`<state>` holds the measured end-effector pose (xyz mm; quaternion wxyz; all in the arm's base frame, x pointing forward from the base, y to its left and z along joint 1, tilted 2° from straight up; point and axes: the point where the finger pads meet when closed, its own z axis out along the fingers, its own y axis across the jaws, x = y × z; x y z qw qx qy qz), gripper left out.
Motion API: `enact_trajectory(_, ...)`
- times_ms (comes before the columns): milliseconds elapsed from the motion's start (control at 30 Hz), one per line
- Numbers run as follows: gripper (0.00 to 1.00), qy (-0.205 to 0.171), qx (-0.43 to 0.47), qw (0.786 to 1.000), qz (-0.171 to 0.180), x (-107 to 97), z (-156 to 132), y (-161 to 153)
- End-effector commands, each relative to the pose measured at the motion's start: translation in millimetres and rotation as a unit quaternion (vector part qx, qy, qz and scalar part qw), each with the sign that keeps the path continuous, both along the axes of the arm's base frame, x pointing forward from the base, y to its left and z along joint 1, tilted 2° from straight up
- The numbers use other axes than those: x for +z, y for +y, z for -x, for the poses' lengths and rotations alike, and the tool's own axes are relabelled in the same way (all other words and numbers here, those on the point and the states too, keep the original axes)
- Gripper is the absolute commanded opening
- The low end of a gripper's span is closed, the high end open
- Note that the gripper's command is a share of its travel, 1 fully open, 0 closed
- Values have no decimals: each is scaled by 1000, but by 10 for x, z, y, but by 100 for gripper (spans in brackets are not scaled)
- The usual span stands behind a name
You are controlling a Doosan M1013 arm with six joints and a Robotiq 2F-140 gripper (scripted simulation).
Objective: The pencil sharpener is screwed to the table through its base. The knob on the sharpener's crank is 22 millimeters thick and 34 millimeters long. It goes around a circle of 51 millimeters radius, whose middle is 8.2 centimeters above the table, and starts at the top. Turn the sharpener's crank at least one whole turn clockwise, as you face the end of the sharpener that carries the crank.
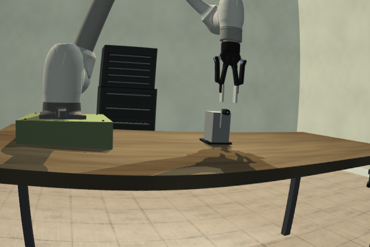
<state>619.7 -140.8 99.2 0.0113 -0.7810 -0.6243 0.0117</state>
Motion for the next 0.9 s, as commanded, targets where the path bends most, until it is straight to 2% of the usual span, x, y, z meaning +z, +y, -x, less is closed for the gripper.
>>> enact_trajectory(0,32,0,0,1000,0,39,-2,0)
enact_trajectory(400,32,0,0,1000,0,128,-4,0)
enact_trajectory(433,0,0,0,1000,0,128,-4,0)
enact_trajectory(867,0,0,0,1000,0,128,-4,0)
